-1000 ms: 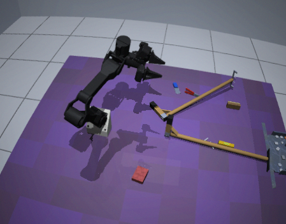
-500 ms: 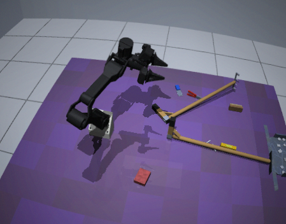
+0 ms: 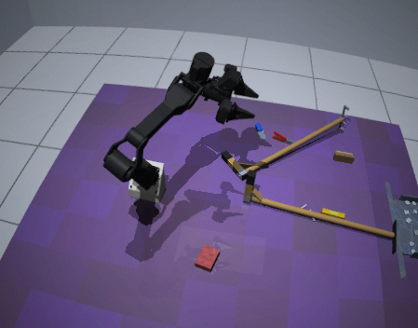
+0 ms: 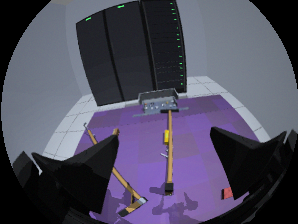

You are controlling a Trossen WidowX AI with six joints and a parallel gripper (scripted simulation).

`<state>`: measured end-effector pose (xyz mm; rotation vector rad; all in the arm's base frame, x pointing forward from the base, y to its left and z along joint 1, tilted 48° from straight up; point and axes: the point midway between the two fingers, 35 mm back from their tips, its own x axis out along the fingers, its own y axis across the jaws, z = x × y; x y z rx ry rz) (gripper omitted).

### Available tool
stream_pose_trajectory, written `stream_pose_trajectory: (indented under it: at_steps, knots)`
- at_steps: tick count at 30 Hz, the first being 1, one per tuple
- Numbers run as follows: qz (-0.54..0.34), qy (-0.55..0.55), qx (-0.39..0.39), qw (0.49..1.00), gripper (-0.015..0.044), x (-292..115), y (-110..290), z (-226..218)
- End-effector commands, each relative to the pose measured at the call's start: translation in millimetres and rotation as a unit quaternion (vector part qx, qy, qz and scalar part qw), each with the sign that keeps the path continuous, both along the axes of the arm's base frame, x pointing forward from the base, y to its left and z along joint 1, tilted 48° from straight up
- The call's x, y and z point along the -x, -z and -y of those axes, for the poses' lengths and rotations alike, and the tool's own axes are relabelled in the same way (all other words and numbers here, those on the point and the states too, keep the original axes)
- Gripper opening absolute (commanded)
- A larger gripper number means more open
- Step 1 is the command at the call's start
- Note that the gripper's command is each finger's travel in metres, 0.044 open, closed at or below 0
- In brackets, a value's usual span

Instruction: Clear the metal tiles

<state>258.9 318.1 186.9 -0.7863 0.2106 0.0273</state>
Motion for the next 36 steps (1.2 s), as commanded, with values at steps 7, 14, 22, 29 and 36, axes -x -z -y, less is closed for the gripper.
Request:
stream_pose_trajectory:
  at_steps: [7, 14, 22, 29, 36]
  knots:
    - [-0.024, 0.036, 0.011, 0.999, 0.0440, -38, 10, -1]
    - [-0.041, 0.061, 0.019, 0.997, 0.0440, -64, 19, 2]
    - [-0.062, 0.091, 0.028, 0.993, 0.0440, -94, 31, 9]
    - [-0.082, 0.118, 0.033, 0.989, 0.0440, -120, 42, 19]
    - [-0.102, 0.146, 0.038, 0.983, 0.0440, -145, 54, 31]
